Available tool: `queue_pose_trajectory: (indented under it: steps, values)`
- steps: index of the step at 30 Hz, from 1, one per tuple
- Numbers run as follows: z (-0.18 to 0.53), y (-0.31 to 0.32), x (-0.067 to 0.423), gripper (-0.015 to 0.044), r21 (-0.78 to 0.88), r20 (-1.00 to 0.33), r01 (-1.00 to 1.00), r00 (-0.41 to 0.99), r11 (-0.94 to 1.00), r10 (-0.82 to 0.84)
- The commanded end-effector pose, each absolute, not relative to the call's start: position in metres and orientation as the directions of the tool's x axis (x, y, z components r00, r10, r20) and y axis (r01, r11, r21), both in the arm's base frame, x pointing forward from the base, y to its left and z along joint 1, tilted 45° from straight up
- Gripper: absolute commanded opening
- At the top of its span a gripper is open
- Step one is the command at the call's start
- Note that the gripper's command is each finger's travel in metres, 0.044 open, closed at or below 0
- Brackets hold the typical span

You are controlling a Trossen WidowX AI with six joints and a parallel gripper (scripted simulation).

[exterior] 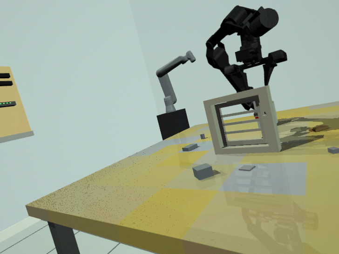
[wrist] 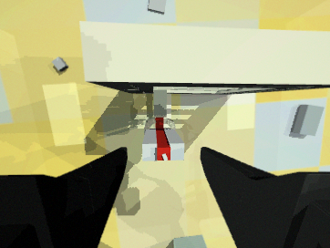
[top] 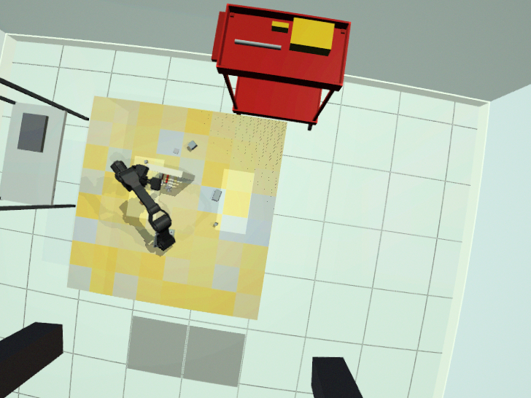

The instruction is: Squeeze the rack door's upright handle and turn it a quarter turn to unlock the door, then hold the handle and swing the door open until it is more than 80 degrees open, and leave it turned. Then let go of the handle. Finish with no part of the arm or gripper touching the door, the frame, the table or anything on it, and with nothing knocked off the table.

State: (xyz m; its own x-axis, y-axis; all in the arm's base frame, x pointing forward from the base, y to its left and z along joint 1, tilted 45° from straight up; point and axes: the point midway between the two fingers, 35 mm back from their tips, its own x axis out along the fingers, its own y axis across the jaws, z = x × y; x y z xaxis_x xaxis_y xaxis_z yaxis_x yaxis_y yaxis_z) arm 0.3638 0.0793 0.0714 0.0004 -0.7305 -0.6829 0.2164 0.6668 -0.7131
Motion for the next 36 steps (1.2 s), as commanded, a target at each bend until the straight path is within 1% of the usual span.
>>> queue_pose_trajectory:
  steps: [1,30,36]
  values:
    - [0.066,0.074,0.363,0.0284,-0.712,-0.688,0.212,-0.020,0.670,-0.725]
    - [0.035,0.042,0.359,0.0284,-0.693,-0.717,0.215,-0.113,0.688,-0.687]
    - [0.035,0.042,0.359,0.0126,-0.693,-0.717,0.215,-0.113,0.688,-0.687]
